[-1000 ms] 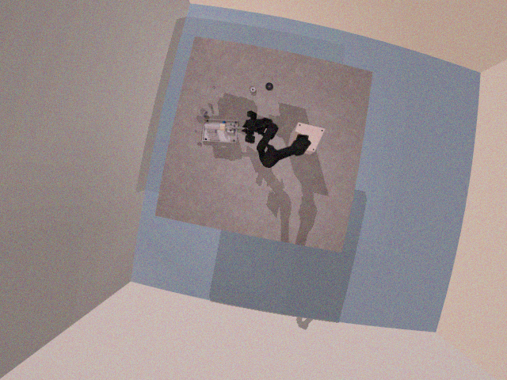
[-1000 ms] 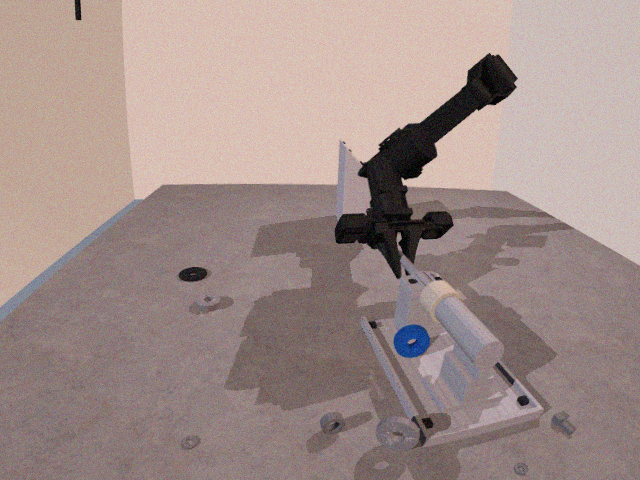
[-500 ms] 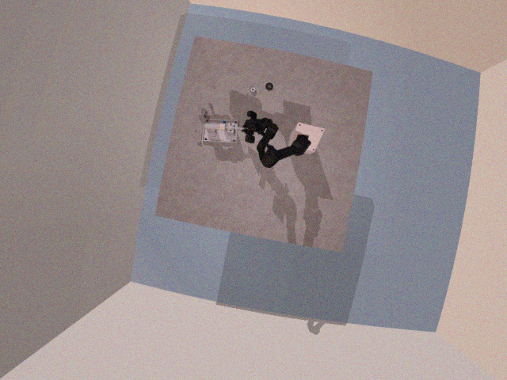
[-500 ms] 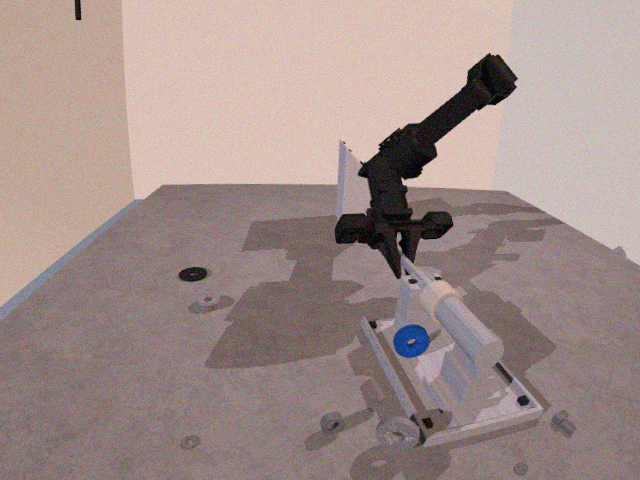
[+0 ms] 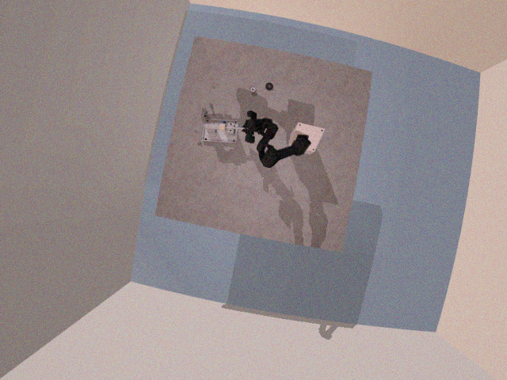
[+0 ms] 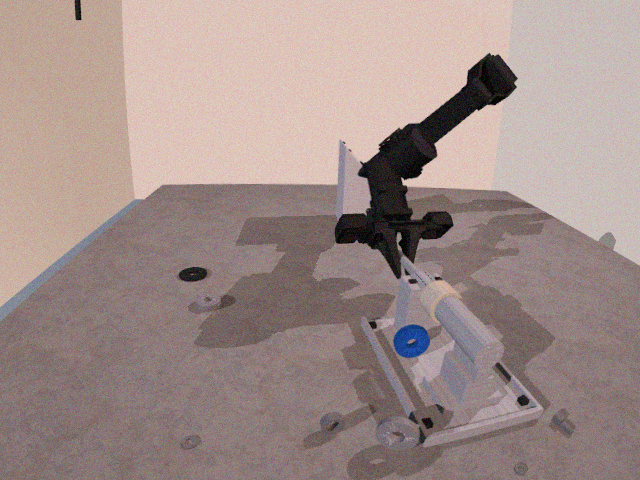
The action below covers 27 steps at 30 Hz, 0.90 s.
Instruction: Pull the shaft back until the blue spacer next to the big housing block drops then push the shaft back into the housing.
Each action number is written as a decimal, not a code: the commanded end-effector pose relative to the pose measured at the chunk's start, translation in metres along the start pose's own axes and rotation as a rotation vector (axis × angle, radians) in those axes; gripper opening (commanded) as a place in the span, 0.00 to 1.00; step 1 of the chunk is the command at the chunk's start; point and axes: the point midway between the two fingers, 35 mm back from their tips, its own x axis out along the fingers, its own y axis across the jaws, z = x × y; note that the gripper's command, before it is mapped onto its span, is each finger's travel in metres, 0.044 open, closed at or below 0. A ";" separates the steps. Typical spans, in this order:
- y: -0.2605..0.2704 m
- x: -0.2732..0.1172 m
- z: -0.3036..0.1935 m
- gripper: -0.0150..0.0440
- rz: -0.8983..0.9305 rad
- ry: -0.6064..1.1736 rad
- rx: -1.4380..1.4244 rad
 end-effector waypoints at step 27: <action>0.000 0.000 -0.002 0.25 0.000 0.011 -0.008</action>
